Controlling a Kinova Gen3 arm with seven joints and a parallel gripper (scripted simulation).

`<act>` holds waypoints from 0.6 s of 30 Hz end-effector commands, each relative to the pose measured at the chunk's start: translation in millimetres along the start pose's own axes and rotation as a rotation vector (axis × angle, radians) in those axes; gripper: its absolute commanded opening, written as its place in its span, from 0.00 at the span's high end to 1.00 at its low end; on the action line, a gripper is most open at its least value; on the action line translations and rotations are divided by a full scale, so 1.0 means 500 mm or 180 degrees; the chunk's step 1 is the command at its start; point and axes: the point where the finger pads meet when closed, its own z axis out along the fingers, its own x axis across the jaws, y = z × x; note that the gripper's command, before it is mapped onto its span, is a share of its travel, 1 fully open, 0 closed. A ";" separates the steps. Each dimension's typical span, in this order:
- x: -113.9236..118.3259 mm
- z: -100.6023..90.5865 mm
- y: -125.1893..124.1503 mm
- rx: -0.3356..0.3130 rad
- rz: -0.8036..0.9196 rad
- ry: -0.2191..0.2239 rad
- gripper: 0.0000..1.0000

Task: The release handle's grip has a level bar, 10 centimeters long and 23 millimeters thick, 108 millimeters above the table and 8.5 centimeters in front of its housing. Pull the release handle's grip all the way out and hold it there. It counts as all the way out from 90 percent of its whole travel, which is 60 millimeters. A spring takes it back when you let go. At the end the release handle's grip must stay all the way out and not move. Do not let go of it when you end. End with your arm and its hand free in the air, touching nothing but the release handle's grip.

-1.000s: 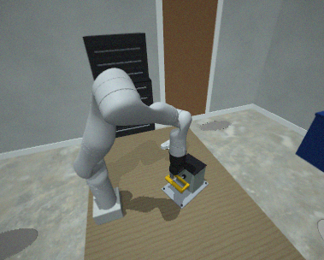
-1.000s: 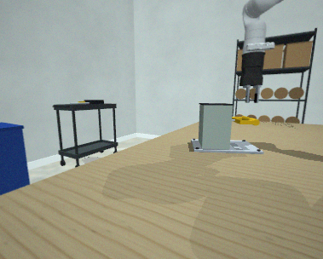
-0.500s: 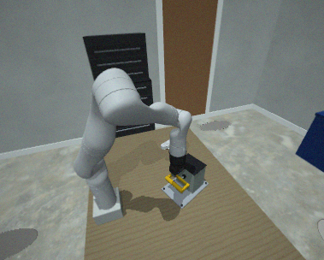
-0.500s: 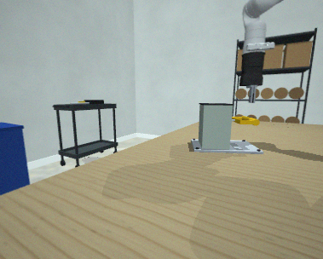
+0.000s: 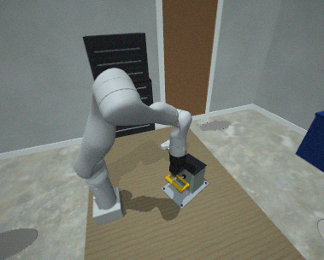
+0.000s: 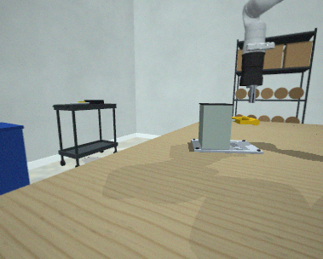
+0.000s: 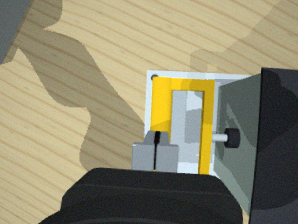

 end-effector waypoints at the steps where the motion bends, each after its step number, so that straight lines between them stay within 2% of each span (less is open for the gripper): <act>1: 0.001 -0.001 0.000 -0.0003 0.0000 0.0004 1.00; 6: 0.001 -0.001 0.000 -0.0003 0.0000 0.0004 1.00; 7: 0.001 -0.001 0.000 -0.0003 0.0000 0.0004 0.09; 18: 0.001 -0.001 0.000 -0.0003 0.0000 0.0004 0.09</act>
